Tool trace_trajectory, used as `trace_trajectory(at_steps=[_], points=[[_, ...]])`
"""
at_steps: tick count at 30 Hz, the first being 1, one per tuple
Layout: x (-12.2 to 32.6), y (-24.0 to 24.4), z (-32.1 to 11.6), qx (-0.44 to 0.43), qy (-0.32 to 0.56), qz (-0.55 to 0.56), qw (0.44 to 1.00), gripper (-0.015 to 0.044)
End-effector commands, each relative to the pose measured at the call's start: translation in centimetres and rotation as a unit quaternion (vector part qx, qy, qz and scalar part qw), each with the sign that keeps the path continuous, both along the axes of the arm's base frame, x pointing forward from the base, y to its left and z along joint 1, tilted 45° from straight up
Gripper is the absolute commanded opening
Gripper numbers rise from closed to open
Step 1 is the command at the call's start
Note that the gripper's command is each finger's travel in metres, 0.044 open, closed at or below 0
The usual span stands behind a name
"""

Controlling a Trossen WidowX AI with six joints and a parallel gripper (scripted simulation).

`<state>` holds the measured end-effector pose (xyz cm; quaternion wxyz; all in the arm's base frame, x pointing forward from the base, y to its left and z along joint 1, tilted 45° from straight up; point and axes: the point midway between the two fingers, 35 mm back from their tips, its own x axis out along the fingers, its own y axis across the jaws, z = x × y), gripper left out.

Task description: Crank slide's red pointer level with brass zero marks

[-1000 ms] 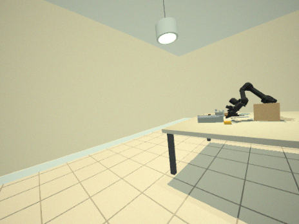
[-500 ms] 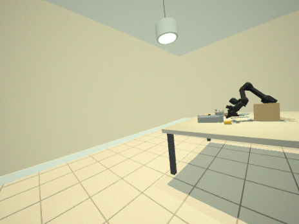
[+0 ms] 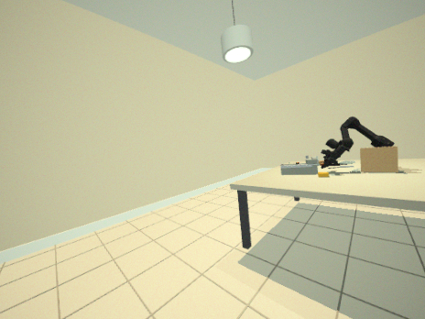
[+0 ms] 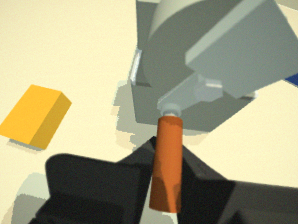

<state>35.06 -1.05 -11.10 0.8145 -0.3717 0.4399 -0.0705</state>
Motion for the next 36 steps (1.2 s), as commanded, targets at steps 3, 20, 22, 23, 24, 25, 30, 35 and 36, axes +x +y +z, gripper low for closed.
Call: trace_trajectory(at_steps=[3,20,22,23,24,25,30,35,36], points=[[-0.2,1.0,-0.2,0.004,0.004,0.010,1.000,0.0000],[-0.2,2.5,0.4,0.005,0.004,0.010,1.000,0.0000],[-0.1,2.7,0.5,0.005,0.004,0.010,1.000,0.0000],[-0.1,2.8,0.6,0.005,0.004,0.010,1.000,0.0000],[-0.1,2.9,0.6,0.005,0.004,0.010,1.000,0.0000],[-0.1,2.9,0.7,0.005,0.004,0.010,1.000,0.0000],[0.0,3.4,1.2,0.005,0.004,0.010,1.000,0.0000],[0.1,3.7,1.8,0.005,0.004,0.010,1.000,0.0000],[0.1,3.8,1.9,0.005,0.004,0.010,1.000,0.0000]])
